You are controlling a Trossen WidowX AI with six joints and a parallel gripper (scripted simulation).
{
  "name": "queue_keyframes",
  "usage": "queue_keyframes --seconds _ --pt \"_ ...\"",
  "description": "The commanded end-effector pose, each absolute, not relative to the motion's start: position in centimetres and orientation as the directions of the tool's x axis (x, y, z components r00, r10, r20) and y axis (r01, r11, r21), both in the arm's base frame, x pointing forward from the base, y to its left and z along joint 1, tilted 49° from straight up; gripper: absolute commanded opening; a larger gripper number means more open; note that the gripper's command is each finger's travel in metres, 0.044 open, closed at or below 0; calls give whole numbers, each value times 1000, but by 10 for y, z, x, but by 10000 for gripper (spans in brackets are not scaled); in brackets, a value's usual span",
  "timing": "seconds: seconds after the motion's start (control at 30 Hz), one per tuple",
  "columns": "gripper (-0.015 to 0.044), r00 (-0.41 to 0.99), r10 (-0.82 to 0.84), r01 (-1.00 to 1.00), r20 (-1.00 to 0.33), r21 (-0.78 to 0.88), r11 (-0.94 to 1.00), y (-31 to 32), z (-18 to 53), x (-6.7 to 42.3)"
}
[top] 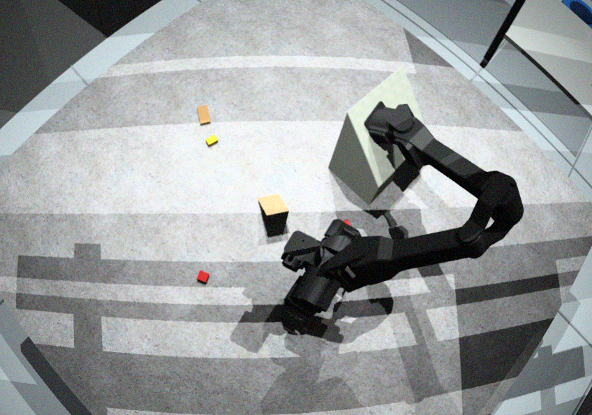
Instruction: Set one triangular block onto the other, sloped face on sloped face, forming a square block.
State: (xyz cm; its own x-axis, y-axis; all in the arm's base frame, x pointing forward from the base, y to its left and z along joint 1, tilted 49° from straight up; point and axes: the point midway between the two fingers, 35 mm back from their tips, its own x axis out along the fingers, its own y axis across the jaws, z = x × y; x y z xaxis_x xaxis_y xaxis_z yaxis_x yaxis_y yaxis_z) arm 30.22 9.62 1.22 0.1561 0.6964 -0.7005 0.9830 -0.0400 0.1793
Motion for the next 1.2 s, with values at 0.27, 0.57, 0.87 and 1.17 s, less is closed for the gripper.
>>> queue_keyframes --seconds 0.27,0.57,0.87,1.17 --pt "0 158 692 982 -704 184 -36 96 12 302" --pt "0 158 692 982 -704 184 -36 96 12 302" --pt "0 163 696 982 -700 186 -43 103 5 304" --pt "0 174 696 979 -697 197 -48 114 -4 306"
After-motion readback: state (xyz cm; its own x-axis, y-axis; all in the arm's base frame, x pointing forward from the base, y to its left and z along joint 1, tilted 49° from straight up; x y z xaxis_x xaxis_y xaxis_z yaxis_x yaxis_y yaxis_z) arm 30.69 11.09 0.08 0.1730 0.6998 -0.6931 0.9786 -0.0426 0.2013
